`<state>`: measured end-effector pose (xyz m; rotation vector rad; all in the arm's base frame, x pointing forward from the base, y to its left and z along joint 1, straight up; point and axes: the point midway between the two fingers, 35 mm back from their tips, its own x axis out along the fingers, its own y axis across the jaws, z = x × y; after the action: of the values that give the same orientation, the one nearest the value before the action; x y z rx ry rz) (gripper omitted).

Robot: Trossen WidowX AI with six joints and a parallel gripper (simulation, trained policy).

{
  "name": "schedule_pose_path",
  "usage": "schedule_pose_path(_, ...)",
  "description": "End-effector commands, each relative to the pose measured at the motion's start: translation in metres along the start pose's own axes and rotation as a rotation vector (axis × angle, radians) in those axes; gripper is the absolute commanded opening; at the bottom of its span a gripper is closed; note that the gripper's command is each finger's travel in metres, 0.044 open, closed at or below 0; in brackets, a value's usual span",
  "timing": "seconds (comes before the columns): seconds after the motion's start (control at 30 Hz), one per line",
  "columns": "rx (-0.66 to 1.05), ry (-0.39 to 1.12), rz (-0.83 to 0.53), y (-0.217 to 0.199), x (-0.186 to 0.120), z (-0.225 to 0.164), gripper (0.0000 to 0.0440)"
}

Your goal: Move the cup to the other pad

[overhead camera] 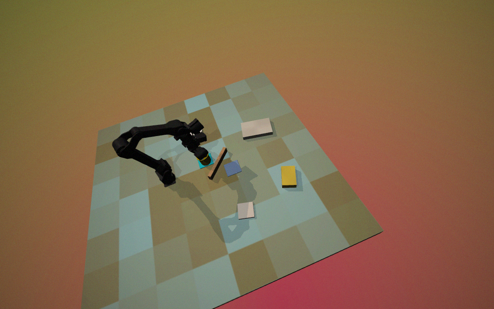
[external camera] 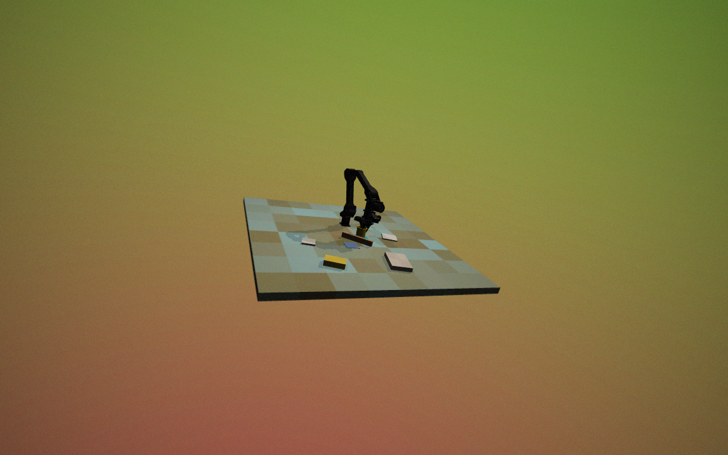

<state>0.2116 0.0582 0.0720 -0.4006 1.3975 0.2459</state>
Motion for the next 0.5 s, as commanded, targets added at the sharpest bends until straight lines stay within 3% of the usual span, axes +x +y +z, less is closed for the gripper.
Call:
schedule_pose_path(0.0,0.004,-0.011,-0.005,0.0005,-0.0007,-0.001,0.0117)
schedule_pose_path(0.47,0.015,-0.041,-0.005,0.0037,-0.001,-0.0013,0.0134)
